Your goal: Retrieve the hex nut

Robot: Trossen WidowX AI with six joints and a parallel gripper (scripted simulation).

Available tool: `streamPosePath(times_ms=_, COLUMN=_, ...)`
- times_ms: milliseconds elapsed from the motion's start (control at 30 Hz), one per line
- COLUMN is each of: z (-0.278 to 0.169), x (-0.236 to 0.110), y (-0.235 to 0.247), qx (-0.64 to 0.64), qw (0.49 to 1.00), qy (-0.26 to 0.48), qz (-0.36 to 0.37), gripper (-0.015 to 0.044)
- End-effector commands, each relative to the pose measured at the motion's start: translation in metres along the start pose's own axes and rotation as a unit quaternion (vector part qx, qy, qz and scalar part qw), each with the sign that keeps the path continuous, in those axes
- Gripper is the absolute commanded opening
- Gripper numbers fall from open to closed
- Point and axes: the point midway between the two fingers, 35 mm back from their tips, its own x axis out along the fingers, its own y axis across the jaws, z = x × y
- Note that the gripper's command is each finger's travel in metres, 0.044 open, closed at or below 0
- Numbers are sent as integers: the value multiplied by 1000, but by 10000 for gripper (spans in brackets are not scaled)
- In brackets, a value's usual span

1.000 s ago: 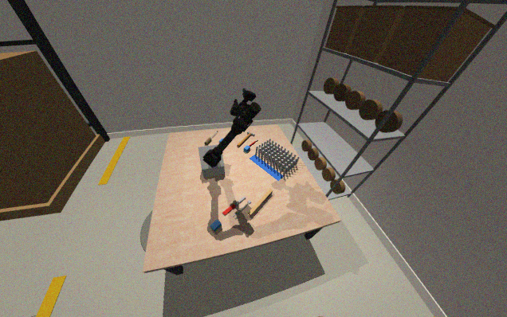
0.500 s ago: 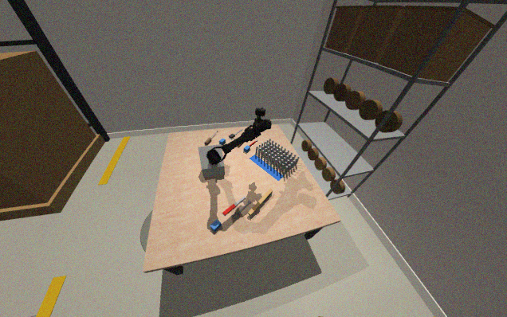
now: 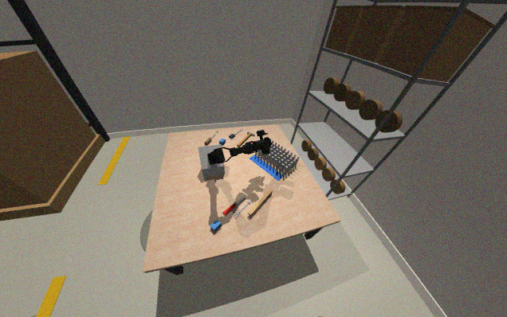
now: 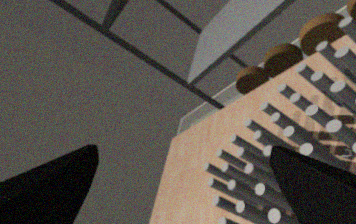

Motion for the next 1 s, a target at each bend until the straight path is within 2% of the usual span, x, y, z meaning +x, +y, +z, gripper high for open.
streamPosePath(times_ms=0, z=-33, x=-7, y=-68, qx=-108, qw=989, qy=-3, qz=-103, gripper=440)
streamPosePath(times_ms=200, z=-64, x=-28, y=-122, qx=-203, qw=960, qy=17, qz=-193, gripper=440)
streamPosePath(times_ms=967, z=-64, x=-28, y=-122, qx=-203, qw=960, qy=17, qz=-194, gripper=440)
